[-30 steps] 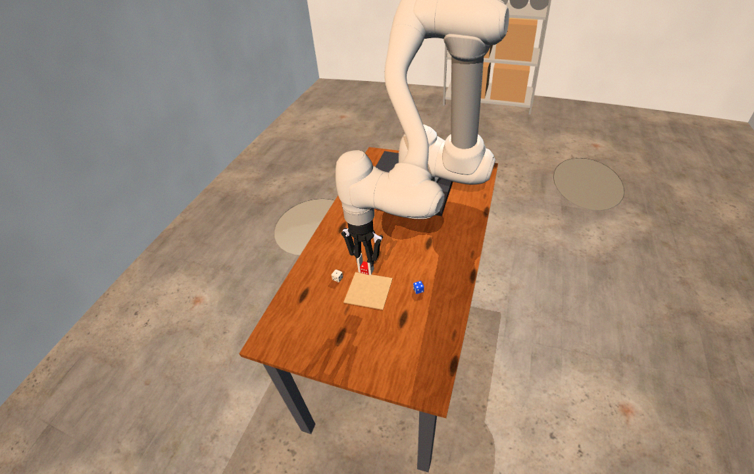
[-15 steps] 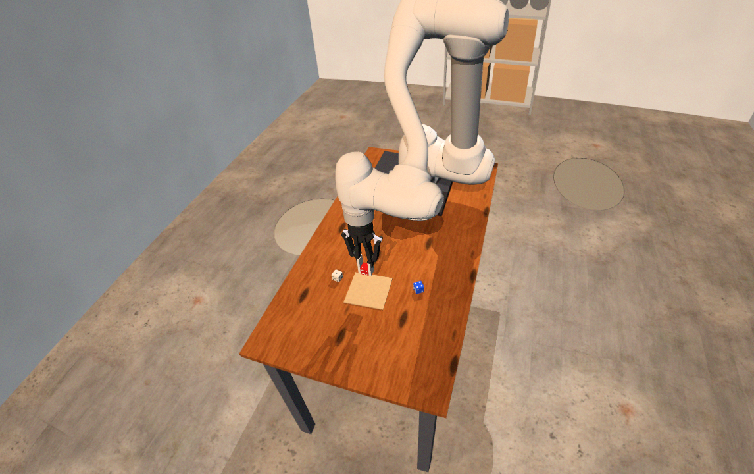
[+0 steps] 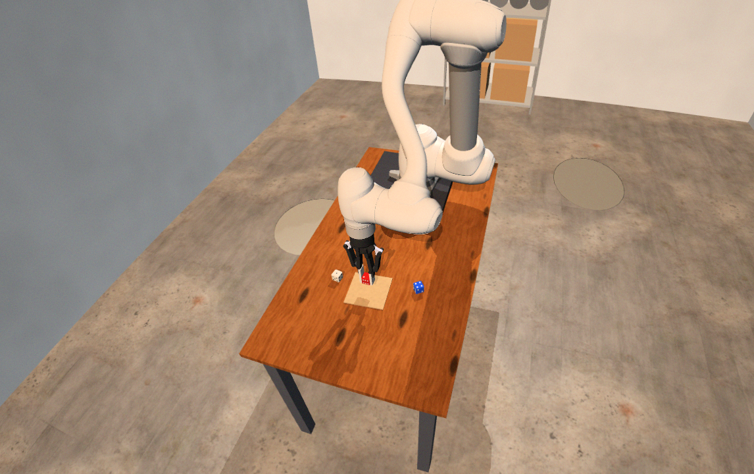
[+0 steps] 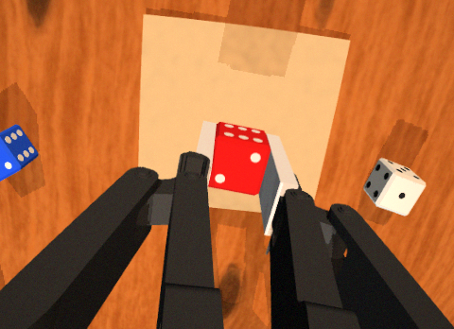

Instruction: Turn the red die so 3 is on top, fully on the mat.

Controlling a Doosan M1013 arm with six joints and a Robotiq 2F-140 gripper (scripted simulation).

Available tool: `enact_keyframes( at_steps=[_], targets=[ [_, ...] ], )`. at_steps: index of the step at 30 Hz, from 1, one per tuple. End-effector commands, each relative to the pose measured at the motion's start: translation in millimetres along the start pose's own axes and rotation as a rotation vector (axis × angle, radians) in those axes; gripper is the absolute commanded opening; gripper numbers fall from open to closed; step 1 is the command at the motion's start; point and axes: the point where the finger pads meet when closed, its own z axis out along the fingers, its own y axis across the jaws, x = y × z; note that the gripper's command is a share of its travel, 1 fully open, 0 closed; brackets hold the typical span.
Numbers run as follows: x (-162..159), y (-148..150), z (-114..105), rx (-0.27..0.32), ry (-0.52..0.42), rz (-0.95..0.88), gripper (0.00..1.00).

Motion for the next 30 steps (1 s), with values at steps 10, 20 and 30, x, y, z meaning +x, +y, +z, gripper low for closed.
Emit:
enact_keyframes(
  at_steps=[10,20,30],
  targets=[
    [0.4,0.1,38.0,0.000,0.001,0.000,0.16],
    [0.4,0.1,41.1,0.000,0.001,0.000,0.16],
    [0.4,0.1,41.1,0.000,0.001,0.000,0.16]
  ],
)
